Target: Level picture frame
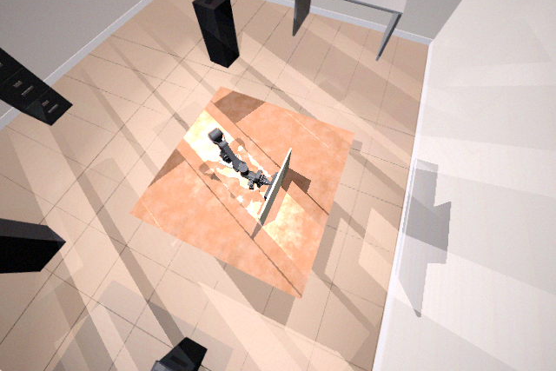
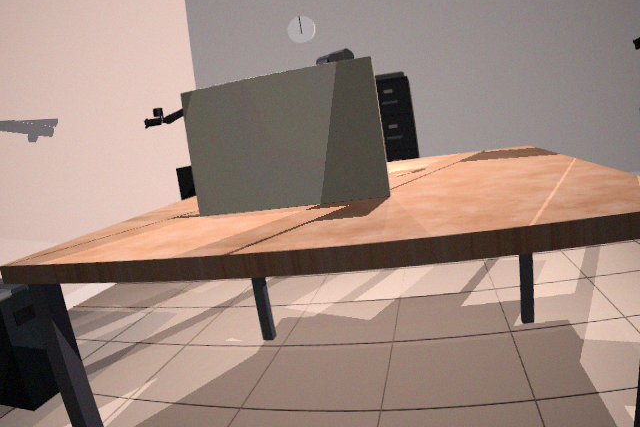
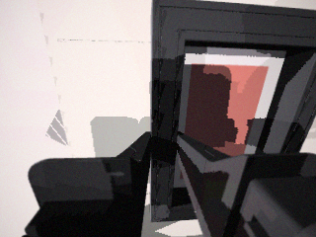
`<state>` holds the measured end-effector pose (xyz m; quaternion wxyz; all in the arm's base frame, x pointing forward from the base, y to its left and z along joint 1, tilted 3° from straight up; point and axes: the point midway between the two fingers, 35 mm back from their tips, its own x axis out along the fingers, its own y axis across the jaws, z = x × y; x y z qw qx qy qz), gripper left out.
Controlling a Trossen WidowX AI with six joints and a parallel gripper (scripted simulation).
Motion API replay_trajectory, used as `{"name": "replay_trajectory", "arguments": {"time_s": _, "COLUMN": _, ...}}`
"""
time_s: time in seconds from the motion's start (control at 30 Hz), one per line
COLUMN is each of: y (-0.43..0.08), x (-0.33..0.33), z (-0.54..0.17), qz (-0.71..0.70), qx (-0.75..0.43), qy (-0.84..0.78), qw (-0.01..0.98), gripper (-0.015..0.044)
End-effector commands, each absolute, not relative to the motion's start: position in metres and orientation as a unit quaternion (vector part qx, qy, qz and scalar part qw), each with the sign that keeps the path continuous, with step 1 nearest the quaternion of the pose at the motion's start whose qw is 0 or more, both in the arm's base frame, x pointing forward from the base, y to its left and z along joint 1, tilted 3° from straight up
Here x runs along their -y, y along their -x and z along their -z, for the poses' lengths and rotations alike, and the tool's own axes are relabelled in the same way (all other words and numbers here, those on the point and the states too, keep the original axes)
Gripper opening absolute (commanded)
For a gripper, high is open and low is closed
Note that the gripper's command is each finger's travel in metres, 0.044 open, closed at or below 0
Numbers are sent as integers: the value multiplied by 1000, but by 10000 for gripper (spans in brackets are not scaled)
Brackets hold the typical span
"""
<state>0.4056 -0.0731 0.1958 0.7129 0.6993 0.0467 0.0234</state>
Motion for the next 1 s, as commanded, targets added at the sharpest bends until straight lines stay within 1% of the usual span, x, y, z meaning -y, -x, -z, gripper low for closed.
{"name": "replay_trajectory", "arguments": {"time_s": 0.0, "y": -406, "x": 73, "z": -196, "qz": -23, "qx": -47, "qy": -698, "qw": 714, "gripper": 79}}
{"name": "replay_trajectory", "arguments": {"time_s": 0.23, "y": -406, "x": 73, "z": -196, "qz": -23, "qx": -47, "qy": -698, "qw": 714, "gripper": 260}}
{"name": "replay_trajectory", "arguments": {"time_s": 0.4, "y": -398, "x": 75, "z": -197, "qz": -24, "qx": -46, "qy": -691, "qw": 721, "gripper": 260}}
{"name": "replay_trajectory", "arguments": {"time_s": 0.67, "y": -313, "x": 84, "z": -197, "qz": -32, "qx": -43, "qy": -599, "qw": 799, "gripper": 260}}
{"name": "replay_trajectory", "arguments": {"time_s": 0.73, "y": -306, "x": 84, "z": -195, "qz": -32, "qx": -43, "qy": -591, "qw": 805, "gripper": 260}}
{"name": "replay_trajectory", "arguments": {"time_s": 0.83, "y": -313, "x": 86, "z": -198, "qz": -29, "qx": -39, "qy": -600, "qw": 799, "gripper": 260}}
{"name": "replay_trajectory", "arguments": {"time_s": 0.97, "y": -298, "x": 91, "z": -207, "qz": -29, "qx": -40, "qy": -586, "qw": 809, "gripper": 260}}
